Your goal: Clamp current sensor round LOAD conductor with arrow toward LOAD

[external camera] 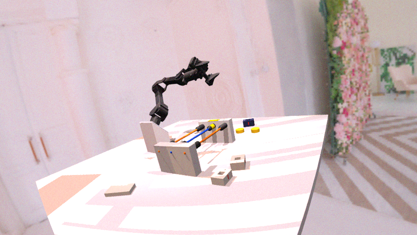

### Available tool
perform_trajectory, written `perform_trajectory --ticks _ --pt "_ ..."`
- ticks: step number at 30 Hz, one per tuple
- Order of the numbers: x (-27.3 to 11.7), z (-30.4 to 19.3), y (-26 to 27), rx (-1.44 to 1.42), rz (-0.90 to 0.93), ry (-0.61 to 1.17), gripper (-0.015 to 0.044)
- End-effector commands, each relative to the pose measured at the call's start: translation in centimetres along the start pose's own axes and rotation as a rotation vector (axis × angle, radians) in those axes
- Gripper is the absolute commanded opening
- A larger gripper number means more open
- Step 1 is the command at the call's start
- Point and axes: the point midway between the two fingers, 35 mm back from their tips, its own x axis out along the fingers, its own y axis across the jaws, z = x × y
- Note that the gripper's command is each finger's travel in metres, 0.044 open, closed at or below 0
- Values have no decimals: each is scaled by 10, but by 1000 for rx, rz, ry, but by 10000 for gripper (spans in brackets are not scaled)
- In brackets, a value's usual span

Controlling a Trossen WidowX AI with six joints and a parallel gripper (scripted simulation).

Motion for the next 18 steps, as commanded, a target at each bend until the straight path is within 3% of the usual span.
perform_trajectory --ticks 1,5,12,18 --pt "-1 -15 19 41 46 22 440" --pt "3 -26 21 21 73 74 440" --pt "5 -122 41 -34 393 561 440" --pt "-34 -168 58 234 756 903 440"
